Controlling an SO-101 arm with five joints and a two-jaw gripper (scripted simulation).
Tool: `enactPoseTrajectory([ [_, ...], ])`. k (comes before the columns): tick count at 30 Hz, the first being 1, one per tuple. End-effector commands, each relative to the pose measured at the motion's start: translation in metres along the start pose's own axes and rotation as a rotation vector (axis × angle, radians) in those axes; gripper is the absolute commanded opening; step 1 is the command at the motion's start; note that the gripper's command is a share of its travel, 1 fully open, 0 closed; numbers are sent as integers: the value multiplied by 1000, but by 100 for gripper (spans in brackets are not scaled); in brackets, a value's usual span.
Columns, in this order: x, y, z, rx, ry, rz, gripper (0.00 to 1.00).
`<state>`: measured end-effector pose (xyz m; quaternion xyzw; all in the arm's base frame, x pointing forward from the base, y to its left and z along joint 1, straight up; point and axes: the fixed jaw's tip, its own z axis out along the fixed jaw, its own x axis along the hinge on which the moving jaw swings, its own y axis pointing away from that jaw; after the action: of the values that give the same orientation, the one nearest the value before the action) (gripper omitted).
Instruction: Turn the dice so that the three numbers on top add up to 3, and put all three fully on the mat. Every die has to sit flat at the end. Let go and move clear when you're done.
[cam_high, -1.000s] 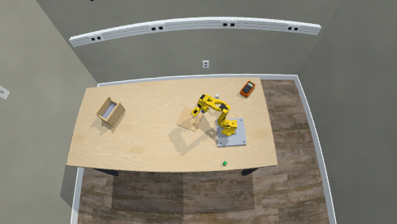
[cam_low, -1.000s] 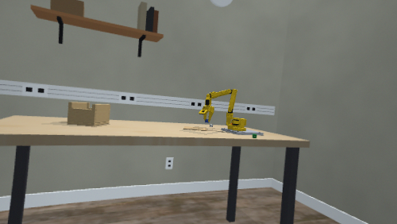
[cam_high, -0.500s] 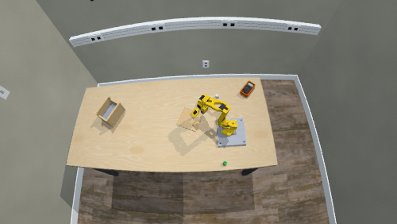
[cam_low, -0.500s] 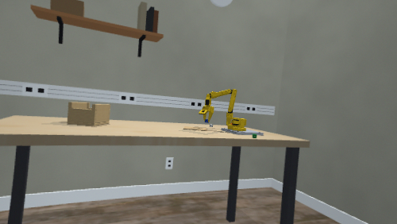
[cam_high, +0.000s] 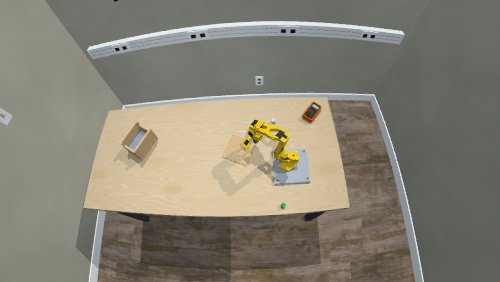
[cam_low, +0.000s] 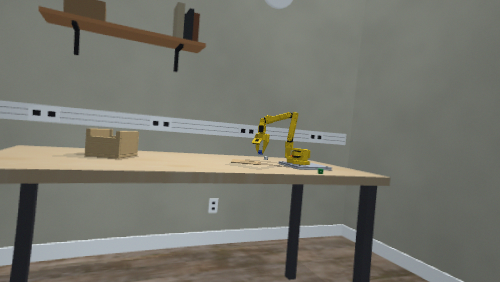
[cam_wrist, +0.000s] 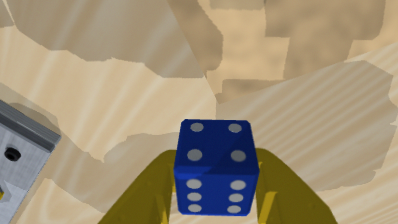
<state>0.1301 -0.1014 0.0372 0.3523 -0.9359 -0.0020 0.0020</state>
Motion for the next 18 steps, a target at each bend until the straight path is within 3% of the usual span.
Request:
enactPoseTrajectory([
  [1, -1, 1, 0, 6, -2, -37, 0],
  [12, -1, 2, 0, 6, -2, -50, 0],
  [18, -13, 6, 0, 7, -2, -126, 0],
])
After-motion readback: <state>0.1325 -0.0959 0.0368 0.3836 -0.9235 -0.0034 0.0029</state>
